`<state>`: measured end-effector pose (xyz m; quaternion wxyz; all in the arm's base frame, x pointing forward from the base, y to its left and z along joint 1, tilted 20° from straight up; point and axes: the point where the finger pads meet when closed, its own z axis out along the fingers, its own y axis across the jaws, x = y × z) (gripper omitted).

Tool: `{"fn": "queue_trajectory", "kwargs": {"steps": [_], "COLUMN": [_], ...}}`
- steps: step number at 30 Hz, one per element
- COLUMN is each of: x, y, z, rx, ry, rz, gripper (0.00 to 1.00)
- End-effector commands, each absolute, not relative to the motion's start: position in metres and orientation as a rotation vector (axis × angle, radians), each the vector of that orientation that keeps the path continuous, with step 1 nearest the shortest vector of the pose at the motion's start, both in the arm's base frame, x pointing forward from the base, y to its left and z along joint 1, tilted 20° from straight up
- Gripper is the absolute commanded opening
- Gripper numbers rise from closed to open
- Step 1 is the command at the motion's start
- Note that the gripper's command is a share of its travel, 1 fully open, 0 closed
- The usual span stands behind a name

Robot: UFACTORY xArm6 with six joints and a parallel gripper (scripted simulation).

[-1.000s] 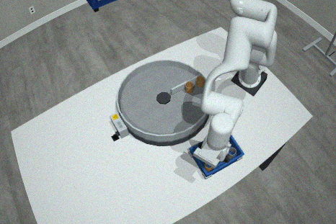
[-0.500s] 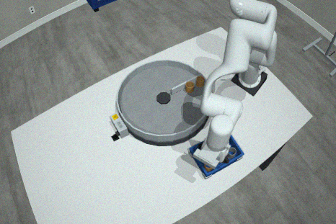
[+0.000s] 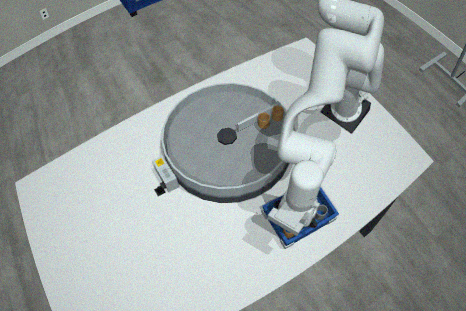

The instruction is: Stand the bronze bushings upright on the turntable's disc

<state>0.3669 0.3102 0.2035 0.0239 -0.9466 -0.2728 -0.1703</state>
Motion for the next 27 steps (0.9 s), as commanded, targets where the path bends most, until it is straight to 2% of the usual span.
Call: {"fn": "queue_trajectory", "kwargs": {"steps": [1, 27], "x": [0.368, 0.375], "y": [0.311, 0.314], "z": [0.205, 0.183], "rx": [-2.927, -2.927], "ry": [-0.844, -0.844], "rz": [-0.532, -0.532], "gripper": [0.48, 0.48]}}
